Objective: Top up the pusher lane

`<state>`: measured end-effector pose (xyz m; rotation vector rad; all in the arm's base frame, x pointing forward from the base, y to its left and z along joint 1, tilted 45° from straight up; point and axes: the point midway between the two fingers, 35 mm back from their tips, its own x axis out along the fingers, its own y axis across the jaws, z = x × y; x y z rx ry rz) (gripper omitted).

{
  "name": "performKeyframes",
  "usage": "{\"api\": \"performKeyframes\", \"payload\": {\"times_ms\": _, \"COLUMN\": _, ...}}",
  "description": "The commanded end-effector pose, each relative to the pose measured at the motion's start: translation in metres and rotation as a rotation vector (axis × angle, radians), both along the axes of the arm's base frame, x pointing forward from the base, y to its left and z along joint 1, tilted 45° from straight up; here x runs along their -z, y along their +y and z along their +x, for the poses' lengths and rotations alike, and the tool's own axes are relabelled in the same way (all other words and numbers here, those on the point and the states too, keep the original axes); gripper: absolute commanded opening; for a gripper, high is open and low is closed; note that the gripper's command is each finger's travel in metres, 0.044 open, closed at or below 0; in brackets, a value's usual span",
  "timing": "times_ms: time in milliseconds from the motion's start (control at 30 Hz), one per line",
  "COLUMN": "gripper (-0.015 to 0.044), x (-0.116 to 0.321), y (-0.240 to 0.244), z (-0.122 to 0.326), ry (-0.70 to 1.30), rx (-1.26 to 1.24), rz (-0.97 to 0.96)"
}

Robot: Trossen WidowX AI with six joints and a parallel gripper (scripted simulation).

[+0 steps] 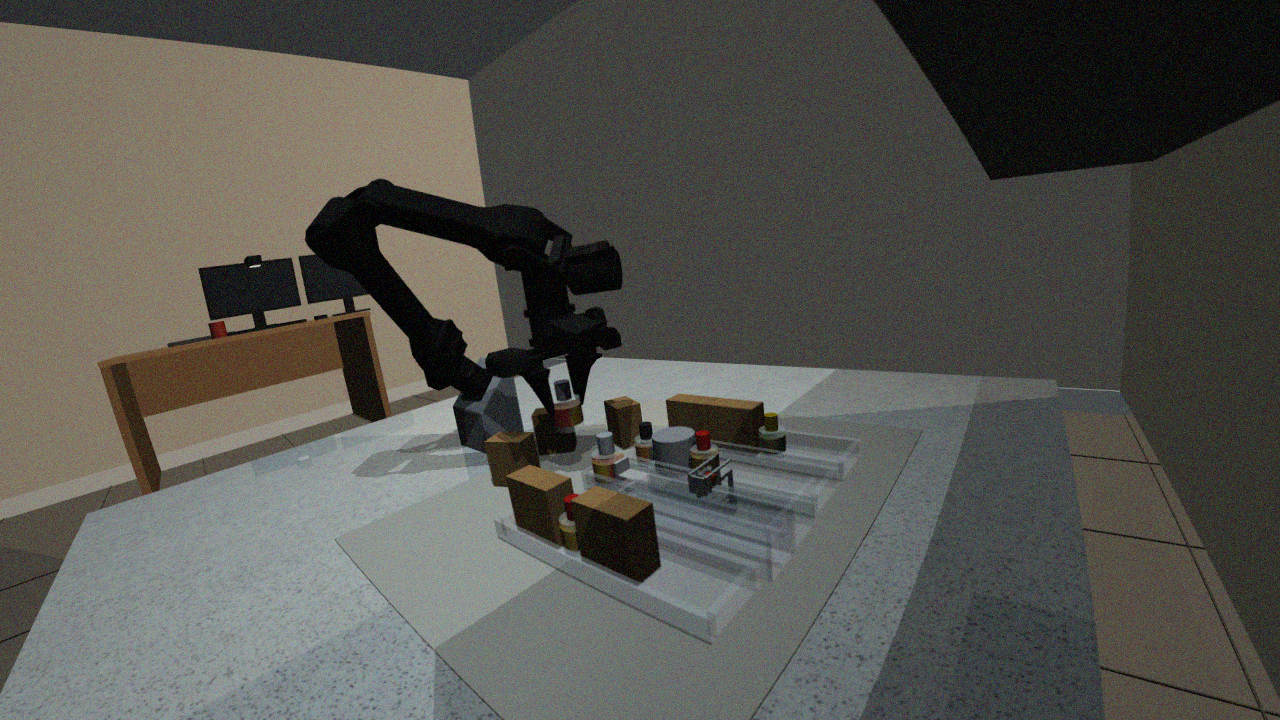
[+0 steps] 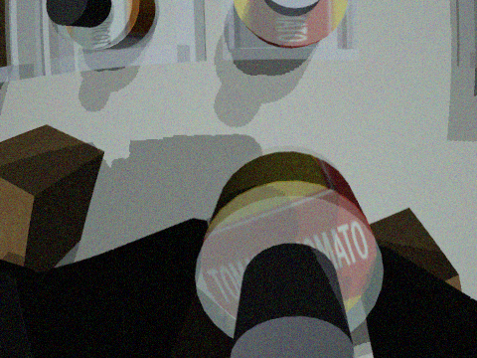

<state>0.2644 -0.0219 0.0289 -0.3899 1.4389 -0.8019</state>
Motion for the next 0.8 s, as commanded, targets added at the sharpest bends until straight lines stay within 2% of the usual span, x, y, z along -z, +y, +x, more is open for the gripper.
{"api": "performKeyframes", "payload": {"times_ms": 0, "gripper": 0.0000, "x": 0.007, "y": -0.010, "z": 0.016, "ry": 0.080, "rx": -0.079, "rz": -0.002}}
{"api": "performKeyframes", "payload": {"times_ms": 767, "gripper": 0.0000, "x": 0.027, "y": -0.033, "z": 0.022, "ry": 0.120, "rx": -0.119, "rz": -0.003}}
